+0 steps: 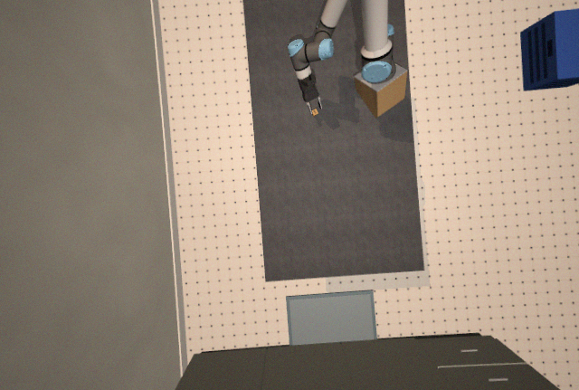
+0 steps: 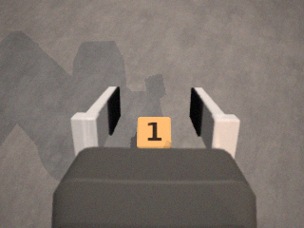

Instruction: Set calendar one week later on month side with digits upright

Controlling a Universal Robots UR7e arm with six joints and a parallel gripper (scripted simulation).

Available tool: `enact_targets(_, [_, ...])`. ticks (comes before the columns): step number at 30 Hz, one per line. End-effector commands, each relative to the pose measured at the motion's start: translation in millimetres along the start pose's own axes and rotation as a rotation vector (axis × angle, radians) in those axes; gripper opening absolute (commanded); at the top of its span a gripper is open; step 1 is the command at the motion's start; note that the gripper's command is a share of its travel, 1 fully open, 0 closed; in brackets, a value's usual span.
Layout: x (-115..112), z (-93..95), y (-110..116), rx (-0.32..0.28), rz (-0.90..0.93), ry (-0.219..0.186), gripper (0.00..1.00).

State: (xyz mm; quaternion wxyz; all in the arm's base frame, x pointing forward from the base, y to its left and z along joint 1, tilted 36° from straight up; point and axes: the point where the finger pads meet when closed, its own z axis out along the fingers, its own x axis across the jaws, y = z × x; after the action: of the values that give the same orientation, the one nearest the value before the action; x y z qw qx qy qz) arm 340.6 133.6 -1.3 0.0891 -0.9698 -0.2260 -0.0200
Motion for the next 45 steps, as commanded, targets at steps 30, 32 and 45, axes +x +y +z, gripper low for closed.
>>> enact_targets(30, [0.0, -2.5, -6.0, -0.260, 0.000, 0.000, 1.00])
enact_targets(32, [0.0, -2.6, -6.0, -0.262, 0.000, 0.000, 1.00])
enact_targets(45, [-1.6, 0.3, -6.7, -0.374, -0.001, -0.014, 1.00])
